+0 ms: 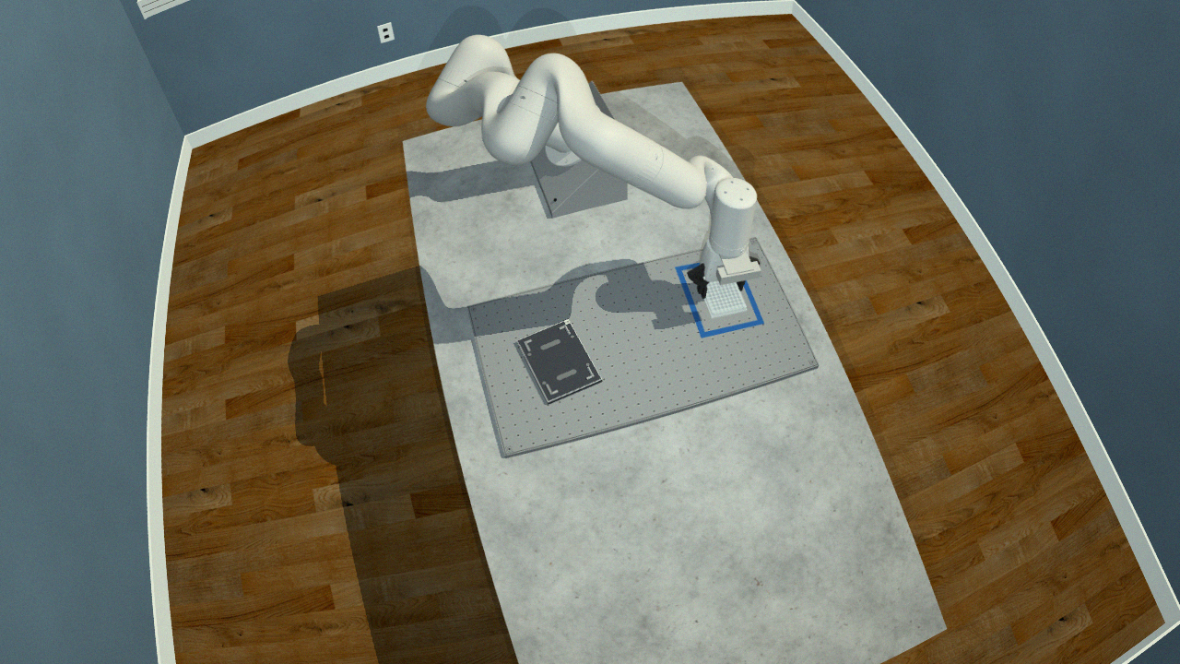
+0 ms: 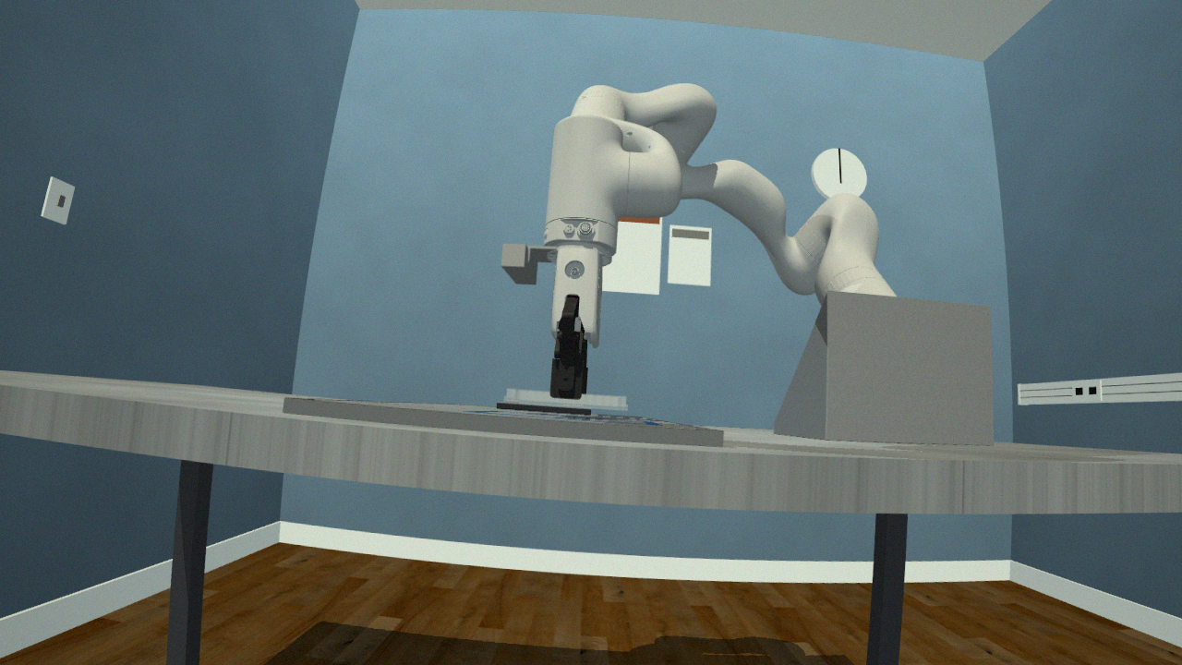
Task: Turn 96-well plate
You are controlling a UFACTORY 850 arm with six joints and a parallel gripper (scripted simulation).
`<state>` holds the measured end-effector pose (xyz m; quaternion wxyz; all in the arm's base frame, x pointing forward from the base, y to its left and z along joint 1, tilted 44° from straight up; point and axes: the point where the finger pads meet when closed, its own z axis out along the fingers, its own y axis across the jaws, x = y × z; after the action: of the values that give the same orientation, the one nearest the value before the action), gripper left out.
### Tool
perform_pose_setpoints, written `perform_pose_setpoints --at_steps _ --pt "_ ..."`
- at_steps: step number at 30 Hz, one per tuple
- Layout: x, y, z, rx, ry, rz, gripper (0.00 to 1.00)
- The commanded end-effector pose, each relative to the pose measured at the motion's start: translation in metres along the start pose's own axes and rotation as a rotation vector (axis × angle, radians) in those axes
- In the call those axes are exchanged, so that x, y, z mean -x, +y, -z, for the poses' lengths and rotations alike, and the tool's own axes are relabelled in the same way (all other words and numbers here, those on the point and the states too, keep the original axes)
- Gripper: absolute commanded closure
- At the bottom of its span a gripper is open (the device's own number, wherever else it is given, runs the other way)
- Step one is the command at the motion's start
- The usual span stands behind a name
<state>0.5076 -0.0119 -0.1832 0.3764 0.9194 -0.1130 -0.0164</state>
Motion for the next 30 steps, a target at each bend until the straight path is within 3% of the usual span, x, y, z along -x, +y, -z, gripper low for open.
perform_pose_setpoints --at_steps 1,30 --pt "-0.0007 -0.0003 0.0009 -0.001 0.001 -0.001 1.0" --pt "-0.0007 -0.0003 -0.0034 -0.001 0.001 0.0 1.0"
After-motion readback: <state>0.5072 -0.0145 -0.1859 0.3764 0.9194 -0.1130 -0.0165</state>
